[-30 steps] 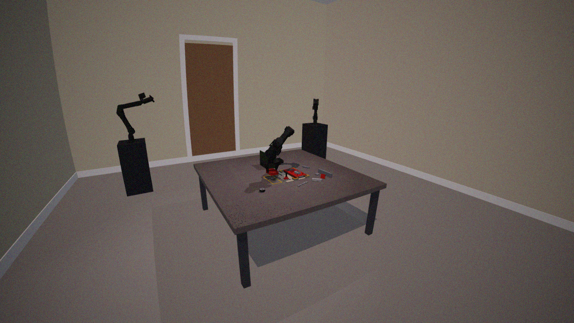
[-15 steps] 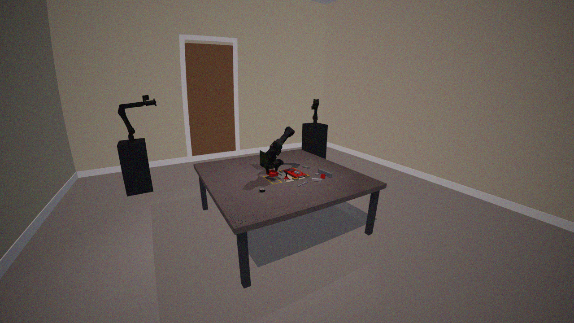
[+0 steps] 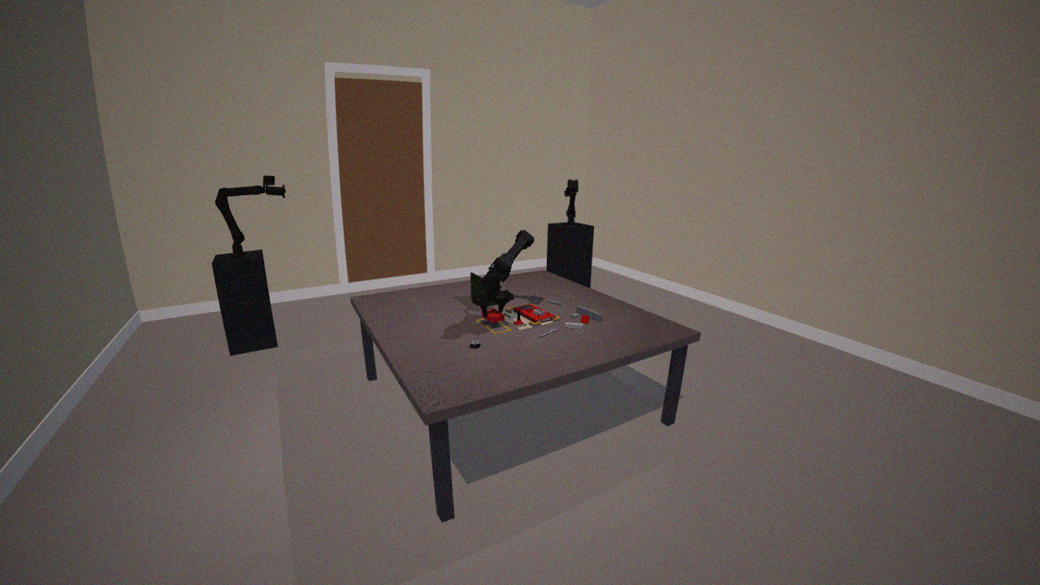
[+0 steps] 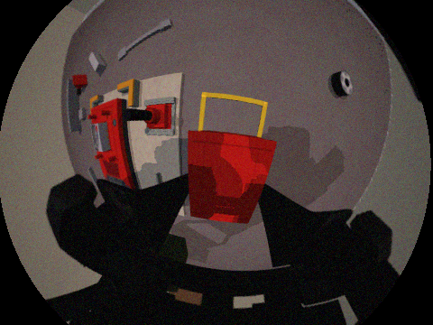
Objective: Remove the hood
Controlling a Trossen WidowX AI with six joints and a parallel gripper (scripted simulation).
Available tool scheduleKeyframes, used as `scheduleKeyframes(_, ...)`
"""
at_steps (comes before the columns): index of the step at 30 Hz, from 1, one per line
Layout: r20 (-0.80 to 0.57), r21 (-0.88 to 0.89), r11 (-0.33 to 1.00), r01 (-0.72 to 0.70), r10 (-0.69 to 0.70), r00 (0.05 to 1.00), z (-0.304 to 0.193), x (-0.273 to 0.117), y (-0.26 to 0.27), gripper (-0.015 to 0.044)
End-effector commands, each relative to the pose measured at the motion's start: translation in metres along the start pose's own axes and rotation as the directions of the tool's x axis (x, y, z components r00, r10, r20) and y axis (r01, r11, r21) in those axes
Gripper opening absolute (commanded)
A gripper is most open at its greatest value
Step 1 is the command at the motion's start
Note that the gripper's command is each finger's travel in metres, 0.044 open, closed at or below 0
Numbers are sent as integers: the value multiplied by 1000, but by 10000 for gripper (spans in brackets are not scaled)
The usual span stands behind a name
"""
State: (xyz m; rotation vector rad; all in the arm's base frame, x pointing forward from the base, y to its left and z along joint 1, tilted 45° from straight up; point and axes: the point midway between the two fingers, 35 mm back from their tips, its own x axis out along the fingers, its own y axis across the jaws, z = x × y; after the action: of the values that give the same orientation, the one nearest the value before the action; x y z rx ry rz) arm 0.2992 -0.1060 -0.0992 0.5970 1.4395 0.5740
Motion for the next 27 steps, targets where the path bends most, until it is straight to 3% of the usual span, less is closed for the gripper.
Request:
scheduleKeyframes(1,6,5,1000,-4,4,1000,0,3,1,0)
scheduleKeyframes(27,6,5,1000,-5,5,1000,-1,17,1,0)
